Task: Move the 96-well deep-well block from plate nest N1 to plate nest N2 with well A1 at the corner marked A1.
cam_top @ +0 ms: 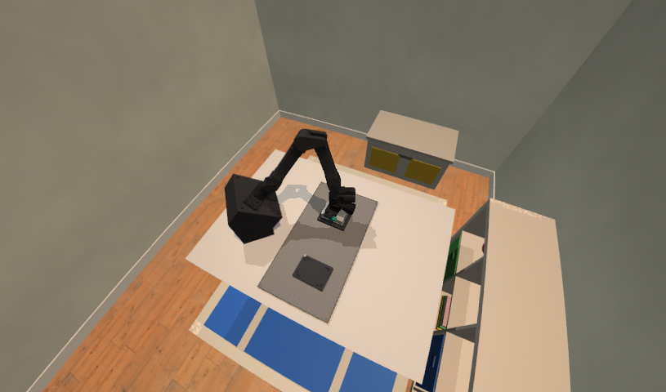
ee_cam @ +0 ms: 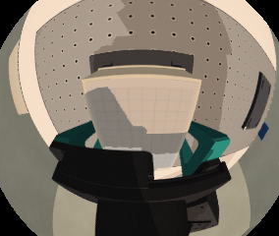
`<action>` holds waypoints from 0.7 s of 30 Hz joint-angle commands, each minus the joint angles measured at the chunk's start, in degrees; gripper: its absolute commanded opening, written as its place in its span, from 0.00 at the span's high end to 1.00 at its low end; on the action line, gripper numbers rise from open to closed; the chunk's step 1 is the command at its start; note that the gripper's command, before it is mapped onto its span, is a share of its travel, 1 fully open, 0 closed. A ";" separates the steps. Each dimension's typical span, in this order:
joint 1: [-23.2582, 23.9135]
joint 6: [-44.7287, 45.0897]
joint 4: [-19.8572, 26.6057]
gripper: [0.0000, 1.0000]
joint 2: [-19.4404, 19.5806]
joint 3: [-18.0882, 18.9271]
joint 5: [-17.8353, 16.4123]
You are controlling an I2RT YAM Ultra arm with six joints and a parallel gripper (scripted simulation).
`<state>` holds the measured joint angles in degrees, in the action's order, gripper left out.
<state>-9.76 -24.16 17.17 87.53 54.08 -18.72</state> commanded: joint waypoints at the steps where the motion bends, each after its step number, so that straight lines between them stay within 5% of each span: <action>1: 0.08 -0.04 -0.45 1.00 -0.33 0.08 0.15; 21: -0.12 -0.21 -1.17 1.00 0.15 -0.11 0.28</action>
<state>-9.96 -24.32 16.36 88.03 53.91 -18.61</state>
